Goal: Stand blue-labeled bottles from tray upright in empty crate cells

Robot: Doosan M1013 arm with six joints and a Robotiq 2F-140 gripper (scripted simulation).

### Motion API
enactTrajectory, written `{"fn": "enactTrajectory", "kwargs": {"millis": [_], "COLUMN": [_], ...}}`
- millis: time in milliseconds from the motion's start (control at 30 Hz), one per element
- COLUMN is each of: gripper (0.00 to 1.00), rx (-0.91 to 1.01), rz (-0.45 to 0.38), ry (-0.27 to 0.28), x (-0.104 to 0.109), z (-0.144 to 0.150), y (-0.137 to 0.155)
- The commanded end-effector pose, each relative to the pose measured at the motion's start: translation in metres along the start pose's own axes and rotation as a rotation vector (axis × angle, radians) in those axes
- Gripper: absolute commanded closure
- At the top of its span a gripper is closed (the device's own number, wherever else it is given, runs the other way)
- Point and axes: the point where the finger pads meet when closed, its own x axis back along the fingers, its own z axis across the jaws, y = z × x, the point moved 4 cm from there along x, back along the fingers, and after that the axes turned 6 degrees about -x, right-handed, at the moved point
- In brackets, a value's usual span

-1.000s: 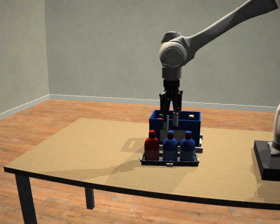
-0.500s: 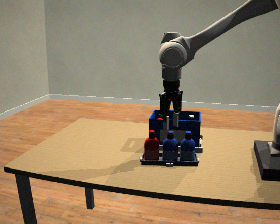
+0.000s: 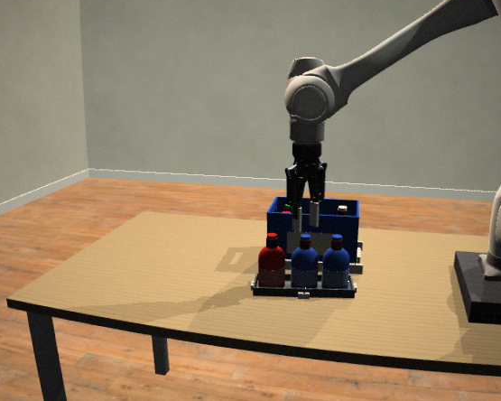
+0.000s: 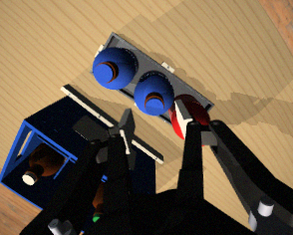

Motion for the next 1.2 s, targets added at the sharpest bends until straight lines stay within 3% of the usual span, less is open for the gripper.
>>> {"fn": "enactTrajectory", "kwargs": {"millis": [0,1167], "gripper": [0.62,0.62], "rx": [0.0,0.0], "rz": [0.0,0.0], "ry": [0.0,0.0], "x": [0.0001,-0.0058], "z": [0.0,0.0], "y": [0.0,0.0]}}
